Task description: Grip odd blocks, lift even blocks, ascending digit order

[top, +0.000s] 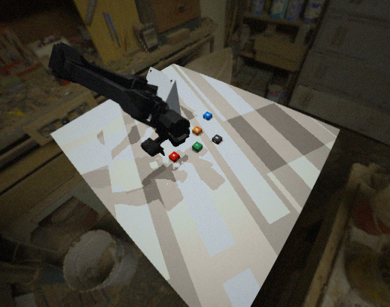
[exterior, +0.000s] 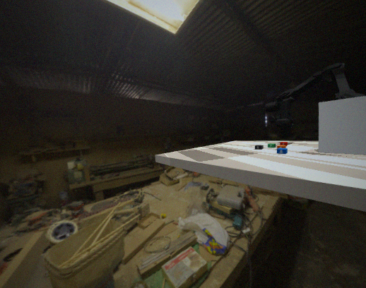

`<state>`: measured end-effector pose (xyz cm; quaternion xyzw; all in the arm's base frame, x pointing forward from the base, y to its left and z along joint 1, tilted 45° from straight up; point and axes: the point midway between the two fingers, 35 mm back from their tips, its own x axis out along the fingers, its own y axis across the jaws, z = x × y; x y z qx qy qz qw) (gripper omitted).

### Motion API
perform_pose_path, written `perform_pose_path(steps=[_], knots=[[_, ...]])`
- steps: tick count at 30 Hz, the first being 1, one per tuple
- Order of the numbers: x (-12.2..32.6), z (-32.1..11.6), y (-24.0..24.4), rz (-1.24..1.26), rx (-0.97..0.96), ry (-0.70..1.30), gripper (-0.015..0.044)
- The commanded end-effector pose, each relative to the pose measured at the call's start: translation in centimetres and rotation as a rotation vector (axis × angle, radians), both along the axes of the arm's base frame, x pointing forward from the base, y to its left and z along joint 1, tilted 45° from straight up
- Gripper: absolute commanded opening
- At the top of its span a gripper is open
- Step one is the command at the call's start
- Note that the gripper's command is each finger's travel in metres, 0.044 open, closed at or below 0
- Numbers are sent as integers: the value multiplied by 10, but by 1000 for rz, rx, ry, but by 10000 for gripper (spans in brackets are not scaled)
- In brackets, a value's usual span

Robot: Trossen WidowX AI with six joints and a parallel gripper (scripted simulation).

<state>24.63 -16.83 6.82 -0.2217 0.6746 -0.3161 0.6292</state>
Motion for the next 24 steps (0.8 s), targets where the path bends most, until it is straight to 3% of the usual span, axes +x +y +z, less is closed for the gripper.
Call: perform_pose_path(steps=[1, 24], knots=[[-2, -7, -5, 8, -3, 10, 400], [-6, -31, -29, 8, -5, 10, 400]])
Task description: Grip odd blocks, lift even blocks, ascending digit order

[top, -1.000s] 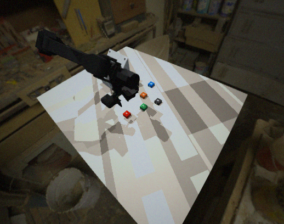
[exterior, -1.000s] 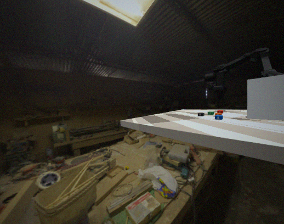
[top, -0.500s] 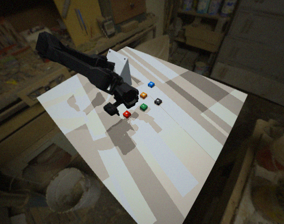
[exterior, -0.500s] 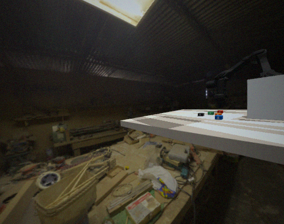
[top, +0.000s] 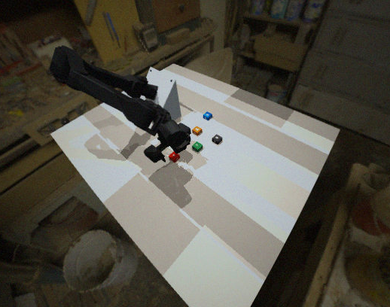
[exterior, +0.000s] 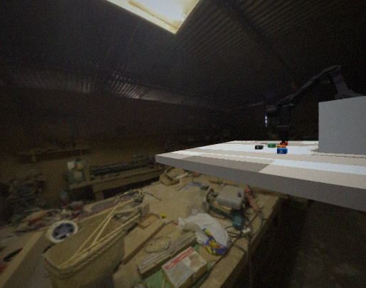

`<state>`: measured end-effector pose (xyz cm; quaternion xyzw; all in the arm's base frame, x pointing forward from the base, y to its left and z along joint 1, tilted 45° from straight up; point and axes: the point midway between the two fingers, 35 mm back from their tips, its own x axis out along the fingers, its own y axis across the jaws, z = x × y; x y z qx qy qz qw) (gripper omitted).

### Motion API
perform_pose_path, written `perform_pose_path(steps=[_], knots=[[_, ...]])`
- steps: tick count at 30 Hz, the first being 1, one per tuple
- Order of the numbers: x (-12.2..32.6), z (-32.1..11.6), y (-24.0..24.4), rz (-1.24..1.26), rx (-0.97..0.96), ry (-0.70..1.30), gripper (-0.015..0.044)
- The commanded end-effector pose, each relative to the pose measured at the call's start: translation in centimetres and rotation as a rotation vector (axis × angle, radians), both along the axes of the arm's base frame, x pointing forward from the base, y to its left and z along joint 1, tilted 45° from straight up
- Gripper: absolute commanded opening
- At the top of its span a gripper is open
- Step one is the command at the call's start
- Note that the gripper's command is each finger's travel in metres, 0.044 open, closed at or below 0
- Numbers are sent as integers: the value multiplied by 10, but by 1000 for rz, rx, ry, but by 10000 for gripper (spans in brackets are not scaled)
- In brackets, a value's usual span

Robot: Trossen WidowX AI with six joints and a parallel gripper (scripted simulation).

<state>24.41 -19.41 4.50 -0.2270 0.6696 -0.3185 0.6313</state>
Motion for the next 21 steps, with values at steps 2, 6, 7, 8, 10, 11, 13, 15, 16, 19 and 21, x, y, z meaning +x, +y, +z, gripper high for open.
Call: perform_pose_path(steps=[2, 6, 7, 8, 10, 11, 13, 15, 16, 19, 21], knots=[[-4, -9, -4, 0, 7, 17, 400], [-5, -9, -5, 0, 7, 17, 321], [-5, -9, -5, 0, 7, 17, 295], [-5, -9, -5, 0, 7, 17, 269], [-5, -9, -5, 0, 7, 17, 216], [-5, -9, -5, 0, 7, 17, 190], [-5, -9, -5, 0, 7, 17, 138], [-5, -9, -5, 0, 7, 17, 120], [-5, -9, -5, 0, 7, 17, 120], [-5, -9, -5, 0, 7, 17, 120], [-5, -9, -5, 0, 7, 17, 120]])
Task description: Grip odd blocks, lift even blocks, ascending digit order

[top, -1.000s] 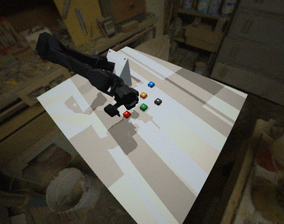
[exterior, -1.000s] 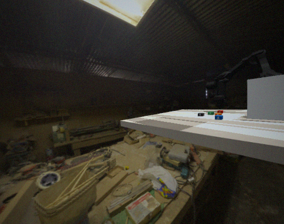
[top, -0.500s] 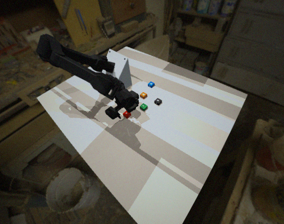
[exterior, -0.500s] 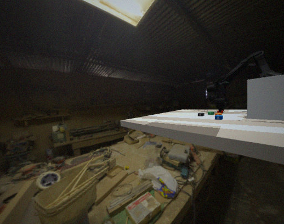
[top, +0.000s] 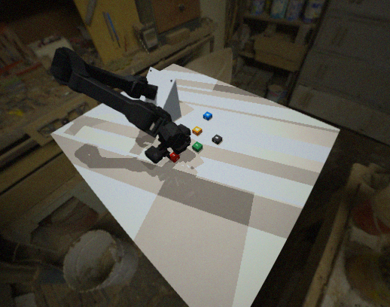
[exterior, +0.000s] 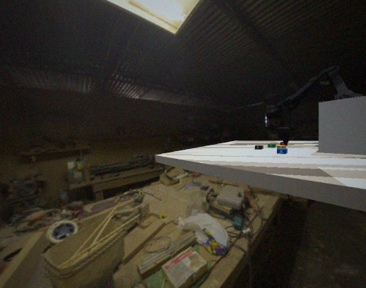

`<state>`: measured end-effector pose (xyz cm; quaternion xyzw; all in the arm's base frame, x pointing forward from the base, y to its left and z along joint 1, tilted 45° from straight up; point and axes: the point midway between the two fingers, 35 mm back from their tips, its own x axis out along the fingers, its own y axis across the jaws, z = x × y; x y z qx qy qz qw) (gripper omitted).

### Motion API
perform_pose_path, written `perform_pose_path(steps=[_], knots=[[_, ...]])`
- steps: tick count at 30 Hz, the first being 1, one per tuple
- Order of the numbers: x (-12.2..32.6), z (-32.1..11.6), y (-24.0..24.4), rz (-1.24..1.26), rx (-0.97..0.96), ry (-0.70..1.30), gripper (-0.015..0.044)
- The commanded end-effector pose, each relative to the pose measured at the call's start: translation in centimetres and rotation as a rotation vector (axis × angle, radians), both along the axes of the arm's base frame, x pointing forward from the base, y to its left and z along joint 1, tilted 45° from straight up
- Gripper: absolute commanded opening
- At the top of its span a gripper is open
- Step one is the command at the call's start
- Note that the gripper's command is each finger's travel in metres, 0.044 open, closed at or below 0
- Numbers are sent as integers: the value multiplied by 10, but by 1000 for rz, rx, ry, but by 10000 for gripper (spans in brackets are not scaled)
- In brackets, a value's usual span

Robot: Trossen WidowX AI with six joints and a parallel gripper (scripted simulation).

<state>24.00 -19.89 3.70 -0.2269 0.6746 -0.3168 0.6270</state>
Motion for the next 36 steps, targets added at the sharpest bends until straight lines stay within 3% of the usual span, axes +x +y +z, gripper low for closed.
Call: perform_pose_path(steps=[1, 36], knots=[[0, -1, 0, 3, 4, 4, 120], [0, -1, 1, 3, 4, 4, 120]])
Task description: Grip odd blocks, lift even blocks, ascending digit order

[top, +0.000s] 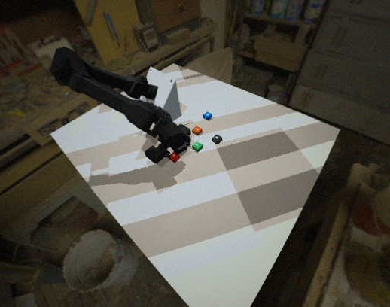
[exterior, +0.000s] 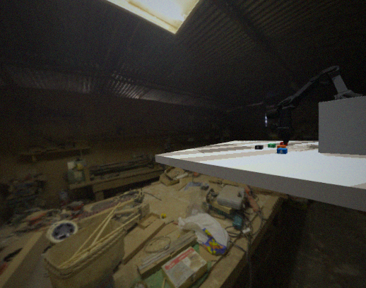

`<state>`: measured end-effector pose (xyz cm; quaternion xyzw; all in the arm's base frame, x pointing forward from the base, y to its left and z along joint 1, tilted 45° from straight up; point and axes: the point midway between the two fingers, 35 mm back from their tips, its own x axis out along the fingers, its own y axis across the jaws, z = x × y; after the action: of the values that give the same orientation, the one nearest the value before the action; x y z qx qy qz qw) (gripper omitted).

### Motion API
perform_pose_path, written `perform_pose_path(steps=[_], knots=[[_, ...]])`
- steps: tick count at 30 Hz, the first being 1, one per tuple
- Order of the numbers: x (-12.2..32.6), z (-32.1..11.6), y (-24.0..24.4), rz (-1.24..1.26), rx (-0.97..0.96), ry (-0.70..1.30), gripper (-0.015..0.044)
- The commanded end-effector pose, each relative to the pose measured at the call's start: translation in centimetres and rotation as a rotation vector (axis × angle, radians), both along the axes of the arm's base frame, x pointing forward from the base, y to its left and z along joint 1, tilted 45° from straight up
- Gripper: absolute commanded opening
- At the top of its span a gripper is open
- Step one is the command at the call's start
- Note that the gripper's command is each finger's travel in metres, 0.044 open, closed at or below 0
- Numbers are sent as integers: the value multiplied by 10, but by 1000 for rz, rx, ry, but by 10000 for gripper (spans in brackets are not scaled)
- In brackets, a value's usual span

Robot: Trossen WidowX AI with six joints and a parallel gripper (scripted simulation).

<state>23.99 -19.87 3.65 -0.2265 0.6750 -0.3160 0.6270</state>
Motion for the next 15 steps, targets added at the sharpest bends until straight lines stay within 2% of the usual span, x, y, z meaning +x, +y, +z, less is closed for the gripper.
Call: perform_pose_path(steps=[1, 15], knots=[[0, 0, 1, 3, 2, 4, 120], [2, 10, 11, 3, 2, 4, 120]])
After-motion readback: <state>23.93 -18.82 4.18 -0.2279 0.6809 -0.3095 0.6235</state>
